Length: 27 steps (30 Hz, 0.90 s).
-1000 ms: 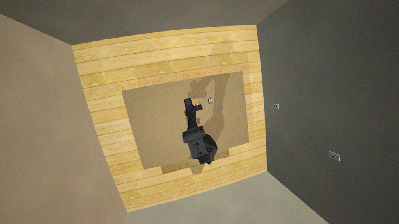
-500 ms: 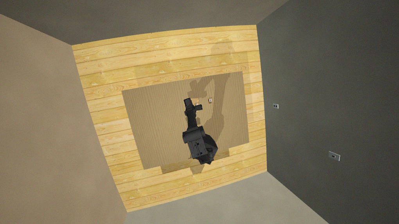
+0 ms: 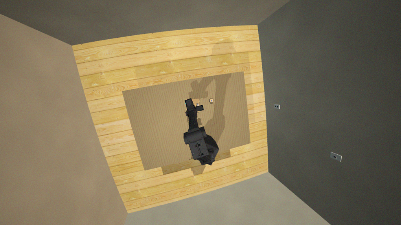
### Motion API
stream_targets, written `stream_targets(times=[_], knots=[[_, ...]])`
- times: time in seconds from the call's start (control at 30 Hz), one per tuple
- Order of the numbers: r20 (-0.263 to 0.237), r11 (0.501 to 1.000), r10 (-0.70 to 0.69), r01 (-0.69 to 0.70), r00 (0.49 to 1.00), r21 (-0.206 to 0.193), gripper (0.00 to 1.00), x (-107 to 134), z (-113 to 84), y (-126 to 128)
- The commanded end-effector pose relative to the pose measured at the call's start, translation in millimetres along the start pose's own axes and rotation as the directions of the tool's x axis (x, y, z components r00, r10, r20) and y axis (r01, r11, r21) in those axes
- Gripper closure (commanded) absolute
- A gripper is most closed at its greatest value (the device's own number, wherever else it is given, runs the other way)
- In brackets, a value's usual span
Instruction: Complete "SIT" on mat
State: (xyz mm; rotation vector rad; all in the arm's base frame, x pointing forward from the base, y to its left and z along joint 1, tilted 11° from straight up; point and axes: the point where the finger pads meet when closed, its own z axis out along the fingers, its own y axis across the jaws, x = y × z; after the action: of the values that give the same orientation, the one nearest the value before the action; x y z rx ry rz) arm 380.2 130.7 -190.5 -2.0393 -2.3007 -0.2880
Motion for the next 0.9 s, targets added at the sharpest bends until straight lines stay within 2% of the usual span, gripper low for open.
stream_targets(times=[0.0,0.37,0.43,0.67,0.77,0.87], knots=[[-0.001,1.000,0.003,-0.003,1.000,-0.012,0.00,-4,-19.7,3],[-0.001,1.000,0.003,-0.003,1.000,-0.012,0.00,-4,-77.1,2],[-0.001,1.000,0.003,-0.003,1.000,-0.012,0.00,-4,-77.1,2],[0.000,1.000,0.003,-0.003,1.000,-0.013,0.00,-4,-100.1,2],[-0.001,1.000,0.000,0.000,1.000,-0.012,0.00,-1,-101.5,2],[0.002,1.000,0.003,-0.003,1.000,0.012,0.00,-3,-93.6,-5]])
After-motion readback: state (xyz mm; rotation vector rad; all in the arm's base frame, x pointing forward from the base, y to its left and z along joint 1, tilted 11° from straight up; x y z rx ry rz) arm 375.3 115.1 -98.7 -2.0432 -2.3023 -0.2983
